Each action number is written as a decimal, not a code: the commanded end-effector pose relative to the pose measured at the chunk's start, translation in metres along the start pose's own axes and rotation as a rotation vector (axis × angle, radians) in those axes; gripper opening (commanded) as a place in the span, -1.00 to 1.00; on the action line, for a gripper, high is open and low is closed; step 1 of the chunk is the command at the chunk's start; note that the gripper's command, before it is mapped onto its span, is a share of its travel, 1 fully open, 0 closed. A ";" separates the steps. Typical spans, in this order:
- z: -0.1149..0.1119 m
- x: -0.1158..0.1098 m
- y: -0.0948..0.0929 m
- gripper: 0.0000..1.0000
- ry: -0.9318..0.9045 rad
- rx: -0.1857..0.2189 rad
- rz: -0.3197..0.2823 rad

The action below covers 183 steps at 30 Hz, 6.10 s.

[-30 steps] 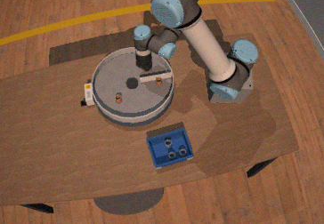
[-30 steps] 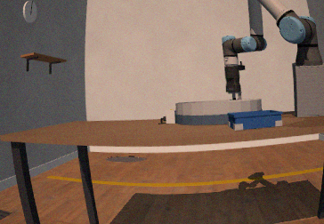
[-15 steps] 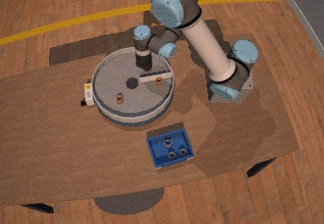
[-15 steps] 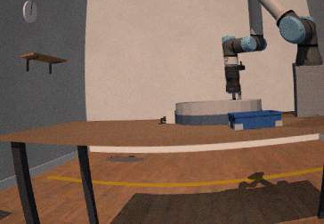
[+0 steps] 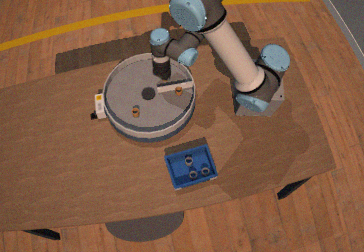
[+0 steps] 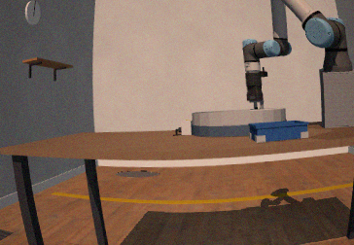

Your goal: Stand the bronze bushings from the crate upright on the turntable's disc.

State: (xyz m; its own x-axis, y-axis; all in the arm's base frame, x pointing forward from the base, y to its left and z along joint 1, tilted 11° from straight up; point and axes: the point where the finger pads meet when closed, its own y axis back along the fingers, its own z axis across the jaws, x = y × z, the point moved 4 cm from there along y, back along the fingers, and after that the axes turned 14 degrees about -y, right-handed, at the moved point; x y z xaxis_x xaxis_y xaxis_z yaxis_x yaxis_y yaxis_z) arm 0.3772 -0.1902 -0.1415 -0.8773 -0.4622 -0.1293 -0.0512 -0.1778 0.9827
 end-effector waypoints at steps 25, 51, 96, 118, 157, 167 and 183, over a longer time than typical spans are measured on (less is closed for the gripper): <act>-0.002 -0.002 -0.004 -1.00 0.002 0.004 -0.002; -0.002 -0.002 -0.004 -1.00 0.002 0.004 -0.002; 0.000 0.000 0.008 0.55 0.000 0.001 -0.001; -0.002 -0.001 0.056 0.55 0.001 0.004 -0.001; -0.003 -0.001 0.069 1.00 0.000 0.006 -0.002; -0.003 -0.001 0.107 1.00 0.001 0.007 -0.002; -0.003 -0.001 0.139 1.00 0.001 0.007 -0.002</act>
State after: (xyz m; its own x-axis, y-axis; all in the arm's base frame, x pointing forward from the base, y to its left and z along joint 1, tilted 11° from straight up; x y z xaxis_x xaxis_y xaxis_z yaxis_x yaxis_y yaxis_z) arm 0.3732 -0.2148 -0.0104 -0.8761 -0.4635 -0.1327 -0.0592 -0.1696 0.9837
